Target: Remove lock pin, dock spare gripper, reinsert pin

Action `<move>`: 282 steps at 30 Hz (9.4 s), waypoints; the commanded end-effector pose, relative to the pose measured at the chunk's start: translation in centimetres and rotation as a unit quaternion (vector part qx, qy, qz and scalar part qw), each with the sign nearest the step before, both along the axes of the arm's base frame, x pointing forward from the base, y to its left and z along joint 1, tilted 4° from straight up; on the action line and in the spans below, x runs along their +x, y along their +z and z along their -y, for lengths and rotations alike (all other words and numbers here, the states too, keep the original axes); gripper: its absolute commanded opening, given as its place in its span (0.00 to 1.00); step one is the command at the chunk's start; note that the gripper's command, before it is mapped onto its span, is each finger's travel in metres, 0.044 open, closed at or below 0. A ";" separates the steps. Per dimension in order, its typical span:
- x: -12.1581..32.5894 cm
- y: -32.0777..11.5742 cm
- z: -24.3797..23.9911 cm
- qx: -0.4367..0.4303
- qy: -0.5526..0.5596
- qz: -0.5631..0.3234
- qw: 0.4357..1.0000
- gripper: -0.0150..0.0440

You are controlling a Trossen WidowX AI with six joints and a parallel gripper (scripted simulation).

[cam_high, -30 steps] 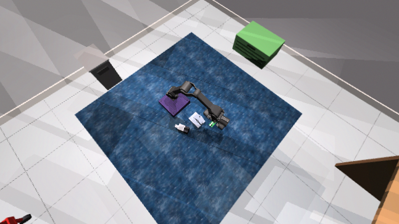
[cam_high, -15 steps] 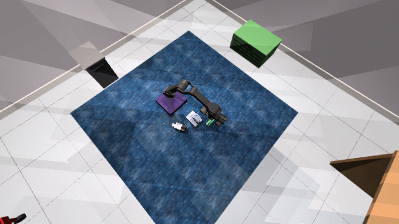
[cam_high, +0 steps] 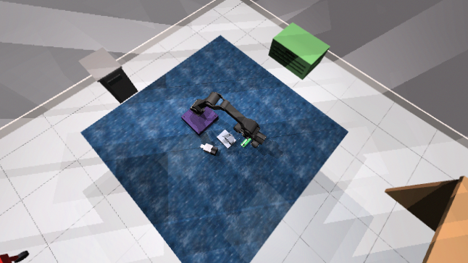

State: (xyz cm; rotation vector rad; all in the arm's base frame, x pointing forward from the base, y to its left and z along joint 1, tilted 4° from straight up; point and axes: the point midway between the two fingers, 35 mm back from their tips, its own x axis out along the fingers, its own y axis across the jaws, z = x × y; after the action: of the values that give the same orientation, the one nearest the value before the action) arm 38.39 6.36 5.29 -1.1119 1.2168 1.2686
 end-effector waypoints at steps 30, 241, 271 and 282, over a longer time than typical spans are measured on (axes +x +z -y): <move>-0.4 4.8 -0.2 -0.002 0.003 -0.016 1.000 1.00; -13.0 0.2 20.7 0.008 -0.850 -0.014 -0.527 0.25; -13.8 0.4 20.7 -0.018 -0.982 -0.003 -0.188 0.25; -14.0 0.5 20.6 -0.027 -0.998 0.002 -0.055 0.25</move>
State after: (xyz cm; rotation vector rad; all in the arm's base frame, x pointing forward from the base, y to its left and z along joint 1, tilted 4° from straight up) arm 24.42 -14.24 5.43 1.3185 1.0444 -1.4069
